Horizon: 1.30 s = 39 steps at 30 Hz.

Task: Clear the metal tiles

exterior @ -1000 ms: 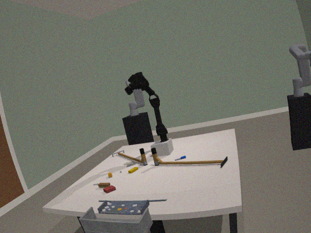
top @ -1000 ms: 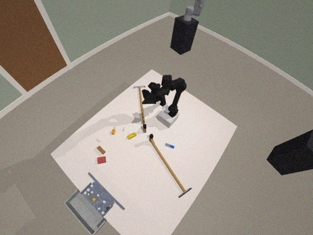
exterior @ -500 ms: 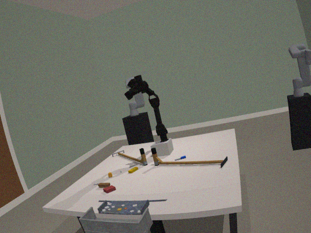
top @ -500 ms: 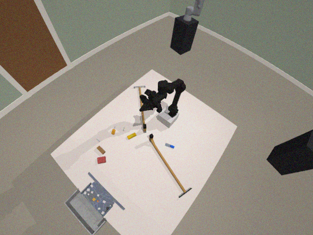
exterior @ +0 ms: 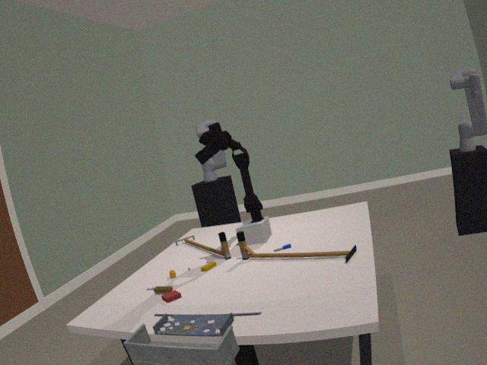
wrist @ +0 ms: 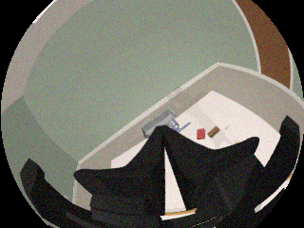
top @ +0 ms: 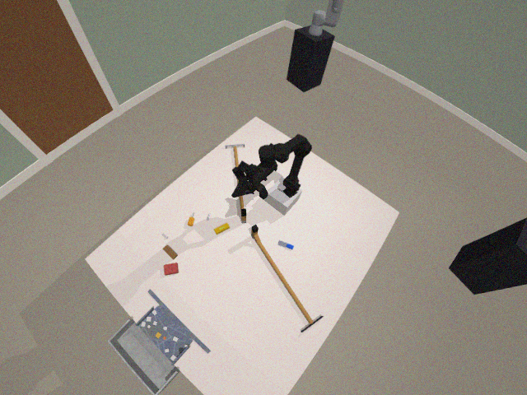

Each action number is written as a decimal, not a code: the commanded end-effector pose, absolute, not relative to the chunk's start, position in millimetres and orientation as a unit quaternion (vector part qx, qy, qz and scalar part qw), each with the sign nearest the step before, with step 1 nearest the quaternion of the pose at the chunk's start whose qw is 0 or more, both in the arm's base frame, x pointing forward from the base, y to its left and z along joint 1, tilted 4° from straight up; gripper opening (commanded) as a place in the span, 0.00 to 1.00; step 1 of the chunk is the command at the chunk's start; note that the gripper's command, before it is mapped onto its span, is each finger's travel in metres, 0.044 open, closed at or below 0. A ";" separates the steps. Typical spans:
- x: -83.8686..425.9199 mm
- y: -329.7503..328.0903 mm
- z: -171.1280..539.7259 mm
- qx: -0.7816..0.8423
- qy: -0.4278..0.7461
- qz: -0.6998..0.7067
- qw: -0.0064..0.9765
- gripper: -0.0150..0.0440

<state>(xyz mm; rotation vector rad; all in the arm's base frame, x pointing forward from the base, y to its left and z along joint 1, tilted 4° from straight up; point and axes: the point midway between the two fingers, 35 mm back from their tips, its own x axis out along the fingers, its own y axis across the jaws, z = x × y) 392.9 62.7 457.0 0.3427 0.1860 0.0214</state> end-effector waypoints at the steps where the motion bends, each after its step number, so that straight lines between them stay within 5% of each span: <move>1: 398.7 62.7 436.8 0.161 0.123 0.006 0.979 0.25; 39: 412.7 53.5 319.9 0.118 0.308 -0.033 0.943 0.25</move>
